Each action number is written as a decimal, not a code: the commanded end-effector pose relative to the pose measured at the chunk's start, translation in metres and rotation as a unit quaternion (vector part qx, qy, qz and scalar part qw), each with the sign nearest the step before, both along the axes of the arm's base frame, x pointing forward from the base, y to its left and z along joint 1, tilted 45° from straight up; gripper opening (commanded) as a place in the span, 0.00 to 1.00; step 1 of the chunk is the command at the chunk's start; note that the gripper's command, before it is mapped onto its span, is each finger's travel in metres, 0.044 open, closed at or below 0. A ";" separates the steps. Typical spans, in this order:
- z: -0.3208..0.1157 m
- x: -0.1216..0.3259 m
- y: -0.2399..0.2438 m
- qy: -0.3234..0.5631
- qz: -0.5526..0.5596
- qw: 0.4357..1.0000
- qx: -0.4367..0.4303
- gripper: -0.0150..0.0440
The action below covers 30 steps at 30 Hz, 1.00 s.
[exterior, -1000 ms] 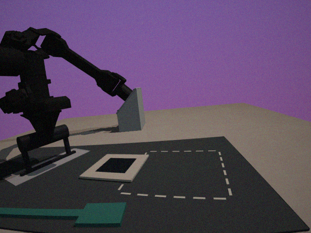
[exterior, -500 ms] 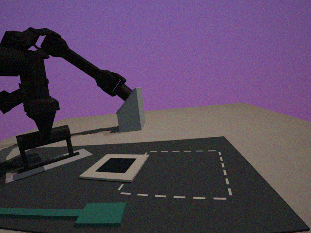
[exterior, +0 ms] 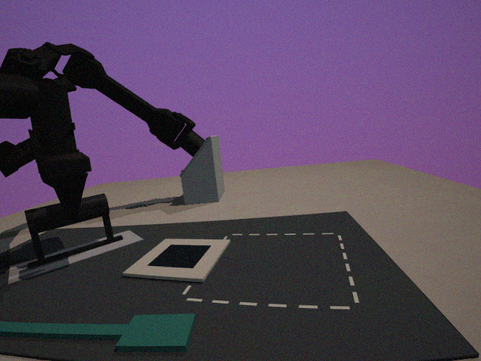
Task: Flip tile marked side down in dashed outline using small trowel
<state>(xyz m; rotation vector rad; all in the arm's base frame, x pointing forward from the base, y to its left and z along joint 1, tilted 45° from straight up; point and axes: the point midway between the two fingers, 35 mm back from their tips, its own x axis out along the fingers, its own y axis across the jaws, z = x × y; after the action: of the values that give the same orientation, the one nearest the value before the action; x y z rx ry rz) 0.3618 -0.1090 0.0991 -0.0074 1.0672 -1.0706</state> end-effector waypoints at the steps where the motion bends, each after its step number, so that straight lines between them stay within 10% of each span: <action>1: -0.001 0.000 0.000 -0.002 -0.002 1.000 0.001 0.71; 30: 0.021 -0.001 0.022 -0.004 -0.004 1.000 0.003 0.71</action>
<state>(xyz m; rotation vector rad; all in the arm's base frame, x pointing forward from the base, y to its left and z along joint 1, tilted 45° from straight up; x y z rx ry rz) 0.3615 -0.0835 0.1237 0.0134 1.0563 -1.0790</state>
